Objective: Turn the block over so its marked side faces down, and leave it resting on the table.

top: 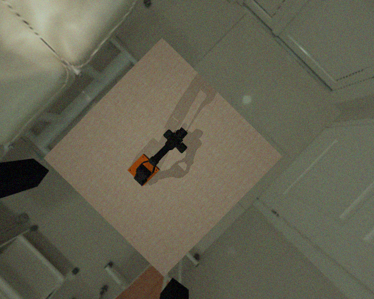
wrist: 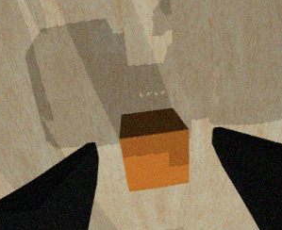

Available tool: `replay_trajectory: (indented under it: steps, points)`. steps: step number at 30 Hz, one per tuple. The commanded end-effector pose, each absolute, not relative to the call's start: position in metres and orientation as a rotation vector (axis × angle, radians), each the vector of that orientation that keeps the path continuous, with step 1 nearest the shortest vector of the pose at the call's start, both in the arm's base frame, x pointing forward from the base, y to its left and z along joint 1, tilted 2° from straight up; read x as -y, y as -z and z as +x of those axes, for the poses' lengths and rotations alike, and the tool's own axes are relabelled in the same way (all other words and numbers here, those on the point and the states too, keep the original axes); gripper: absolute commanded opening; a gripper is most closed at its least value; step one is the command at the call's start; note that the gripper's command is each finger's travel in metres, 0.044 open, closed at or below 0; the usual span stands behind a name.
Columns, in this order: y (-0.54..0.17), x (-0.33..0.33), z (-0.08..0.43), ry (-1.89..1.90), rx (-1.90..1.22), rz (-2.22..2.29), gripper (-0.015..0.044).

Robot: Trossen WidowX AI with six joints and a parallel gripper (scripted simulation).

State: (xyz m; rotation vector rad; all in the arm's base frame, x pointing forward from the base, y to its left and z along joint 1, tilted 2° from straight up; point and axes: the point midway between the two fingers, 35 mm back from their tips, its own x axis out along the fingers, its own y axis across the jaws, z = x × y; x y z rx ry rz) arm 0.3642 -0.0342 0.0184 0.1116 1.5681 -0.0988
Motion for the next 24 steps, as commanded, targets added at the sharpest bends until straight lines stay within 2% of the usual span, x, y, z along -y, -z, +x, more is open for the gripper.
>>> replay_trajectory:
  steps: [1, 4, 19, 20, 24]
  points:
    - [-0.016, 0.033, 0.363, 0.093, -1.573, 0.112, 0.0204]
    - [-0.016, 0.033, 0.363, 0.093, -1.573, 0.112, 0.0125]
    - [-0.016, 0.033, 0.363, 0.093, -1.573, 0.112, 0.0025]
    - [-0.018, 0.033, 0.363, 0.093, -1.573, 0.112, 0.0]
    - [-0.041, 0.034, 0.363, 0.093, -1.573, 0.112, 0.0]
